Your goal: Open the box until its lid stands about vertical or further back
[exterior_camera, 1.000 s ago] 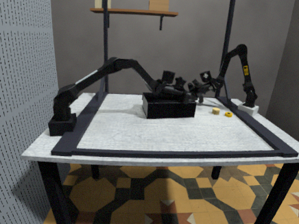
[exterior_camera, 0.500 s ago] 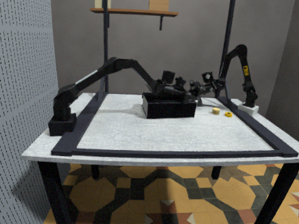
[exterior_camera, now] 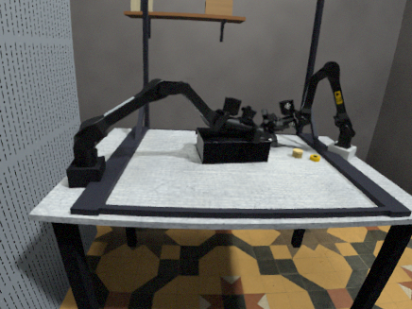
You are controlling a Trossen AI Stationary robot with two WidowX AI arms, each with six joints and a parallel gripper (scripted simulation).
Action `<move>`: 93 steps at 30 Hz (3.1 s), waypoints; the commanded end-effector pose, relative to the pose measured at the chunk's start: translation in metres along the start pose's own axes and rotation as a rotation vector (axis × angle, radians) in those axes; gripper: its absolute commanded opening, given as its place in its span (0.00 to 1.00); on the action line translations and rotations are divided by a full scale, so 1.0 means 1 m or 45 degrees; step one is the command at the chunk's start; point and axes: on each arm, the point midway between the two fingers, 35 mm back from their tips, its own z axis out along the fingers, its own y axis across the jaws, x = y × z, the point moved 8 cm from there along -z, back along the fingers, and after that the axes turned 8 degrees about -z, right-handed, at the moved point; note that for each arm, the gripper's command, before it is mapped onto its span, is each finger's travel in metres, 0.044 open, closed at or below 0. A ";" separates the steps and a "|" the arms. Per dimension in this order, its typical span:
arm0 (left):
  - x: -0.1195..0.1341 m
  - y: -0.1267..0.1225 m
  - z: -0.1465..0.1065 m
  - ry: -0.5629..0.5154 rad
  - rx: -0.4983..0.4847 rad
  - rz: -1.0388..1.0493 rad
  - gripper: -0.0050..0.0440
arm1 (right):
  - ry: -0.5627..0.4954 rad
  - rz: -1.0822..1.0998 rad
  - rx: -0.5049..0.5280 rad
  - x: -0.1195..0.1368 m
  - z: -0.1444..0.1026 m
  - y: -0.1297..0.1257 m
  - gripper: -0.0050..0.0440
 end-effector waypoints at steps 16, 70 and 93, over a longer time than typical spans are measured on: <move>-0.003 -0.006 0.000 -0.016 0.022 -0.011 0.11 | 0.068 0.016 -0.080 -0.088 -0.015 -0.016 1.00; -0.004 -0.005 0.000 -0.016 0.021 -0.008 0.11 | 0.624 0.728 -0.002 -0.083 -0.046 -0.038 0.31; -0.004 -0.005 0.000 -0.016 0.021 -0.008 0.11 | 1.285 1.503 0.647 -0.081 -0.127 -0.073 0.10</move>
